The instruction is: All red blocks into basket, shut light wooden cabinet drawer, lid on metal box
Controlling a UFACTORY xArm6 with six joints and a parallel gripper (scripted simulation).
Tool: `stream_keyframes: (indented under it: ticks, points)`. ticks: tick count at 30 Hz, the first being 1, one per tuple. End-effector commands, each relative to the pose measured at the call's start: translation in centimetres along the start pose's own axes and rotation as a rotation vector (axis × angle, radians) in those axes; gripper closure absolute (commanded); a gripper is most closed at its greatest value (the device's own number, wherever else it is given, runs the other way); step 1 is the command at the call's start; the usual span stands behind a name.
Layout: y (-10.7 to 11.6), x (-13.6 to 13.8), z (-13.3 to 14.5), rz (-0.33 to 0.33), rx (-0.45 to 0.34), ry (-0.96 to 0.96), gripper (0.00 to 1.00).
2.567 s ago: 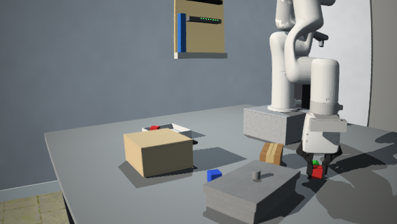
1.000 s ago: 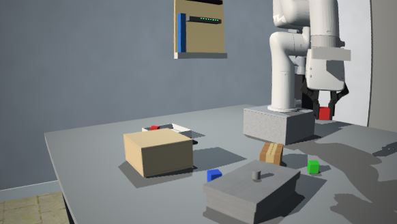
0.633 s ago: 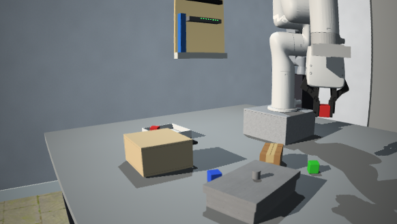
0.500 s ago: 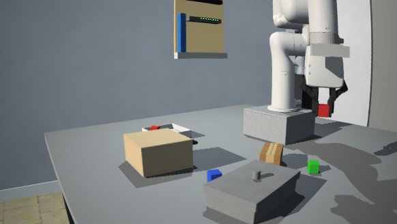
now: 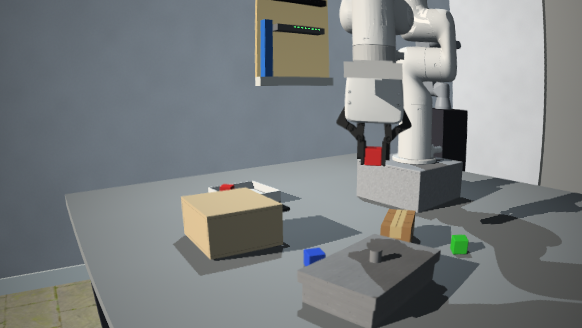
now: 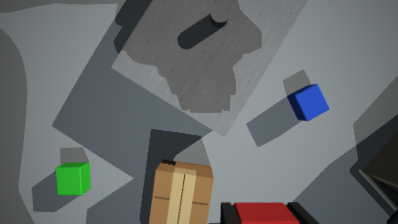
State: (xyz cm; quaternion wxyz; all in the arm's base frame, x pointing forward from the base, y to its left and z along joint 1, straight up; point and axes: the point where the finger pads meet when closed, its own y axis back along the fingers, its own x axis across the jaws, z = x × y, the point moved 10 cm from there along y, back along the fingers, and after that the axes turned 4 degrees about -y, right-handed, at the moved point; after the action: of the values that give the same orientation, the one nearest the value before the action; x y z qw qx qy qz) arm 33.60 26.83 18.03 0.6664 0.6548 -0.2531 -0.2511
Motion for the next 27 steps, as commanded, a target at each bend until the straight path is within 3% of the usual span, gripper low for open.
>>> stream_keyframes:
  ticks: [1, 13, 15, 16, 27]
  points:
    - [0.1, 6.7, 2.3, -0.013, 0.011, 0.029, 1.00]
    - [-0.5, 20.0, 15.0, -0.015, 0.010, 0.080, 1.00]
    - [-0.5, 20.0, 15.0, -0.015, 0.010, 0.080, 1.00]
    - [-0.6, 22.9, 18.3, -0.015, 0.010, 0.081, 1.00]
    - [-0.5, 32.9, 28.9, -0.015, 0.010, 0.083, 1.00]
